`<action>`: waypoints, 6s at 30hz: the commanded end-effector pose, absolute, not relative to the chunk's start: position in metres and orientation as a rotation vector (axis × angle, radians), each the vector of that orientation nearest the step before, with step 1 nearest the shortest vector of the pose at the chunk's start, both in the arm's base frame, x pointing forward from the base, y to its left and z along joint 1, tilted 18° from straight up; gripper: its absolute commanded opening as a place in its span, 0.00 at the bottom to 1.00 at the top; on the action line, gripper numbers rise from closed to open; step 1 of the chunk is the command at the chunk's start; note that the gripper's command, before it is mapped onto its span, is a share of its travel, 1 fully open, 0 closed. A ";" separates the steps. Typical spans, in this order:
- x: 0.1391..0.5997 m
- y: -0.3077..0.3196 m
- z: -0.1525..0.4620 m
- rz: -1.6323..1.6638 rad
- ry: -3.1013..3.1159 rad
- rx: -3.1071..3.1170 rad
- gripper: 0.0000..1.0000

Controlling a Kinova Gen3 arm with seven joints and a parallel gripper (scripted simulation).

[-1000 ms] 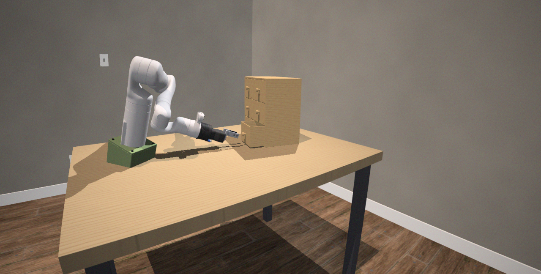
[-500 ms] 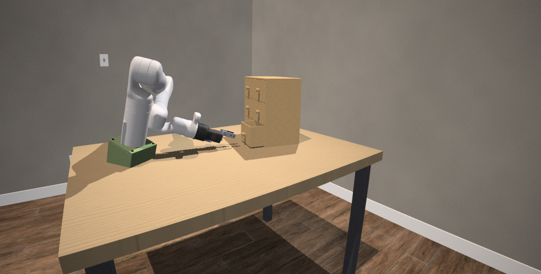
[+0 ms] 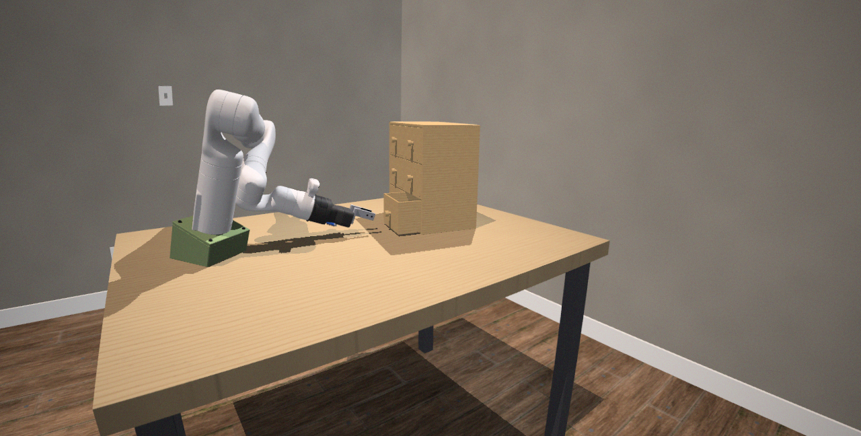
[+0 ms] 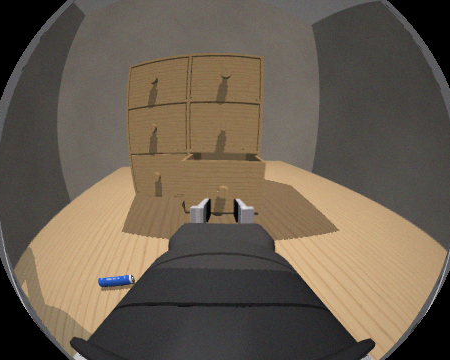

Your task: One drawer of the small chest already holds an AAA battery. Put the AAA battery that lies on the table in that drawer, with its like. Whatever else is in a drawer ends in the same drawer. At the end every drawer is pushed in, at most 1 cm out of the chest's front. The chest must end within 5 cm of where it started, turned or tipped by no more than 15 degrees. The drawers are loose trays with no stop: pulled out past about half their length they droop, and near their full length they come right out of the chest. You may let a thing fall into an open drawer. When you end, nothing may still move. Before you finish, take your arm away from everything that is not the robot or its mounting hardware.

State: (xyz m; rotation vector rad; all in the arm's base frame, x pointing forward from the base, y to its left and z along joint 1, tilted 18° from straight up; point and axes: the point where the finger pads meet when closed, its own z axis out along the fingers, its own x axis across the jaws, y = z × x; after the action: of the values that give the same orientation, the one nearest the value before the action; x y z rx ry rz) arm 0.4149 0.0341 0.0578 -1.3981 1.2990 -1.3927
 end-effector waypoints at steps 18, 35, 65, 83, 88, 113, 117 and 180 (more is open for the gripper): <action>0.414 0.045 0.059 -1.391 1.298 -1.396 0.67; 0.411 0.064 0.059 -1.391 1.298 -1.396 0.67; 0.403 0.119 0.061 -1.391 1.298 -1.396 0.67; 0.397 0.158 0.062 -1.391 1.298 -1.396 0.67; 0.396 0.165 0.063 -1.391 1.298 -1.396 0.67; 0.388 0.221 0.064 -1.391 1.298 -1.396 0.67; 0.387 0.230 0.065 -1.391 1.298 -1.396 0.67; 0.379 0.286 0.067 -1.391 1.298 -1.396 0.67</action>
State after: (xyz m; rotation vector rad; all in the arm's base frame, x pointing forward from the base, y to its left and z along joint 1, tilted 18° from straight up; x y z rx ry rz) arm 0.3786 0.2856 0.0658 -1.3976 1.2983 -1.3918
